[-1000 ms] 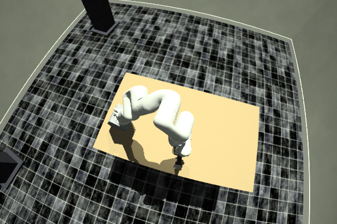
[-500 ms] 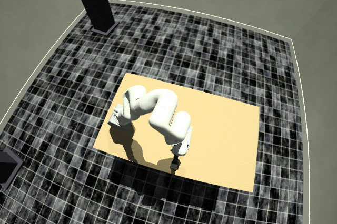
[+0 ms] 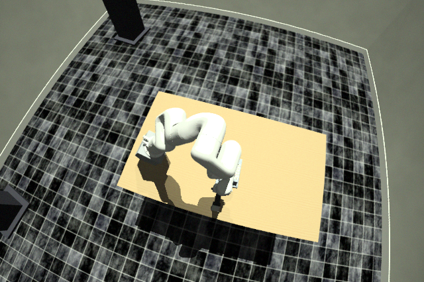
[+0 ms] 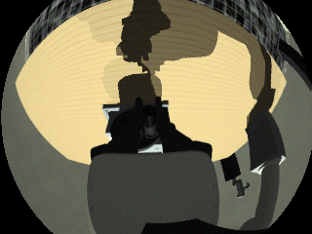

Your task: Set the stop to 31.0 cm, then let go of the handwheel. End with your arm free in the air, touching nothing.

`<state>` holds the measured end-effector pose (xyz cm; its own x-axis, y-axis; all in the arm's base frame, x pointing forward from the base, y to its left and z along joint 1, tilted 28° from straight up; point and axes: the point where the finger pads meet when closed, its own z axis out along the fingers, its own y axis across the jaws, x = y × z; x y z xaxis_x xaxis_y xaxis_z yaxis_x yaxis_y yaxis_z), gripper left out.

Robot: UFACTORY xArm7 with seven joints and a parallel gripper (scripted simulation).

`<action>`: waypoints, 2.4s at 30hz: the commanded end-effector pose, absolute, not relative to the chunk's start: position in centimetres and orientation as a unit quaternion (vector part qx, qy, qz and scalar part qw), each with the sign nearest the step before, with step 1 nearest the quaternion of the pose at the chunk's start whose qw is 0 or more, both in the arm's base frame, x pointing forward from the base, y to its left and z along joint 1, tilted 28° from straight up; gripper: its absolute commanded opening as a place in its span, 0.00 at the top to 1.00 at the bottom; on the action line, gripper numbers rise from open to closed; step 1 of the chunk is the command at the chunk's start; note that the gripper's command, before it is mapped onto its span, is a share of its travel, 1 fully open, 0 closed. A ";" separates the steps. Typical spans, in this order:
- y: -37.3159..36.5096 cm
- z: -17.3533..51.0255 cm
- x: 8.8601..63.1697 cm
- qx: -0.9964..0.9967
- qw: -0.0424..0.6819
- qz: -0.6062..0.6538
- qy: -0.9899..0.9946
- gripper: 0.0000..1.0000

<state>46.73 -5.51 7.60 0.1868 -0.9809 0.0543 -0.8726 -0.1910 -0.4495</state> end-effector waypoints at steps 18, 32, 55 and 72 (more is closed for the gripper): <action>-5.4 4.9 48.3 -0.752 0.166 -0.171 0.614 0.94; -4.8 5.2 51.2 -0.752 0.166 -0.171 0.614 0.94; -4.5 8.8 51.8 -0.752 0.166 -0.171 0.614 0.94; -4.8 10.1 50.0 -0.752 0.166 -0.171 0.614 0.94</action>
<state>50.57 -4.66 9.94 0.1889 -0.9805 0.0533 -0.8654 -0.1919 -0.4629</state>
